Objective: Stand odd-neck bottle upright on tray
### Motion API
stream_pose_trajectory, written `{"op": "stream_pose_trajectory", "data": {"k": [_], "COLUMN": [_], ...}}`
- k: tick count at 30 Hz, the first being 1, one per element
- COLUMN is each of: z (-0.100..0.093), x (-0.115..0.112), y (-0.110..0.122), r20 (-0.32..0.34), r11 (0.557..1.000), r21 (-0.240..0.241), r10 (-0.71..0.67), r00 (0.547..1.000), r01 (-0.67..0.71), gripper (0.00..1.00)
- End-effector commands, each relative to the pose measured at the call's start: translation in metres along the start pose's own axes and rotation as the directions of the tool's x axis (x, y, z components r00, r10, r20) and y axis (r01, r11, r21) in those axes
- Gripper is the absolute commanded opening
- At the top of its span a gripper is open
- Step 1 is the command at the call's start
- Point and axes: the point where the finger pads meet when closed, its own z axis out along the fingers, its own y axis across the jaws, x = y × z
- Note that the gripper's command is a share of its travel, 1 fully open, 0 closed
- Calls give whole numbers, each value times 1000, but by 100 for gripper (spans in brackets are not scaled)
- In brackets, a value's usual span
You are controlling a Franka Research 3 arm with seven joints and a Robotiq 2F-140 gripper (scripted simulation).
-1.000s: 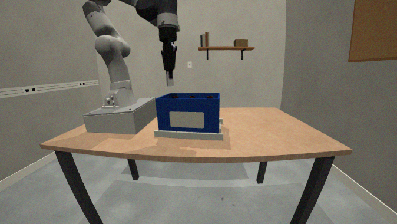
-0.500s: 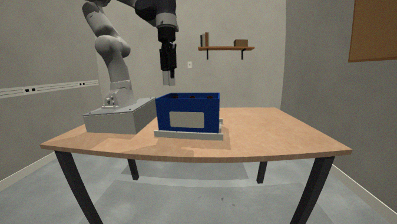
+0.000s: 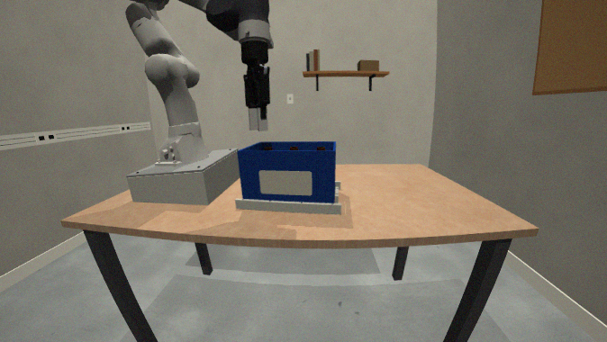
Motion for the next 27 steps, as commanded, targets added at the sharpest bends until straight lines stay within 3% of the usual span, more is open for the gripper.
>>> {"op": "stream_pose_trajectory", "data": {"k": [1, 27], "z": [0, 7], "x": [0, 0], "y": [0, 0], "r20": [1, 1], "r11": [1000, 1000], "r21": [-2, -2], "r10": [-5, -5], "r00": [1000, 1000], "r01": [5, 5], "gripper": [44, 44]}}
